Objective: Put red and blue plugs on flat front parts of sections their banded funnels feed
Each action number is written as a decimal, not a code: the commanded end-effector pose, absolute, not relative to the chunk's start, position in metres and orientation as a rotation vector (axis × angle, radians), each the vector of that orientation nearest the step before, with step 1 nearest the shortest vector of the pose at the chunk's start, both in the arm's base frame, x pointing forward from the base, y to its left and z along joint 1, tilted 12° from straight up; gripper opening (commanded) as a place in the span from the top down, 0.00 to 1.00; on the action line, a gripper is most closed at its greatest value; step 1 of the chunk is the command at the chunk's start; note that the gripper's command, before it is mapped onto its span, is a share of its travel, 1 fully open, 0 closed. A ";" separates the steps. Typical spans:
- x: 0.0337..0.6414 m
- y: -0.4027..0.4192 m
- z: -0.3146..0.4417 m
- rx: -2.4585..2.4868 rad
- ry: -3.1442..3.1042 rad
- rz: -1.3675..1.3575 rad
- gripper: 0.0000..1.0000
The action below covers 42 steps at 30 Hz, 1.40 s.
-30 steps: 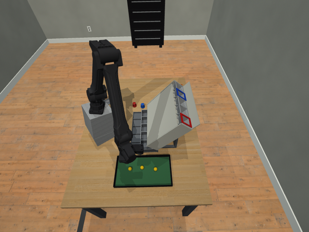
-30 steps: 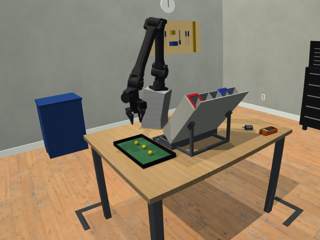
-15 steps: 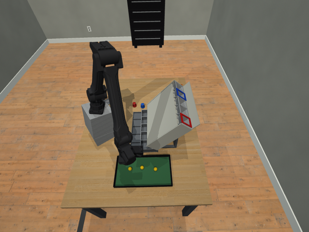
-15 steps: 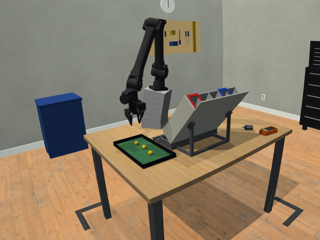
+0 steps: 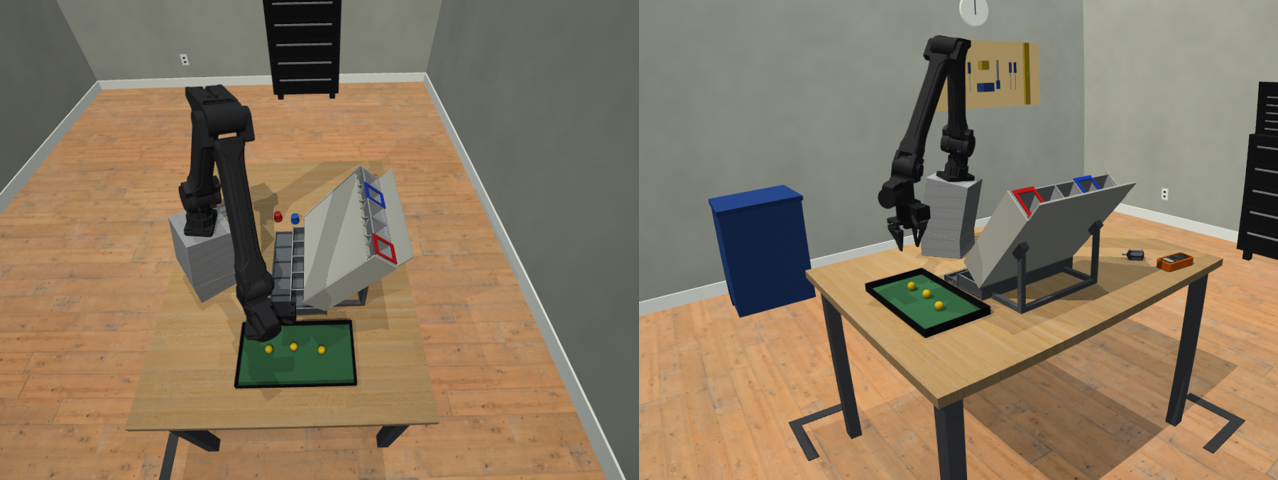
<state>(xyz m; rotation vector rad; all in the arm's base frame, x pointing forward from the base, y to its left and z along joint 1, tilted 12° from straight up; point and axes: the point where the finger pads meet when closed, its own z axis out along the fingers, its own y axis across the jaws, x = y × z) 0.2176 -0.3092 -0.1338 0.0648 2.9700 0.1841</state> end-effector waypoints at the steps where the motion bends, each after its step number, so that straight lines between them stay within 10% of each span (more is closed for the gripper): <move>1: 0.223 -0.324 -0.128 0.058 2.954 0.133 0.44; 42: 0.244 -0.309 -0.228 0.059 2.962 0.158 0.44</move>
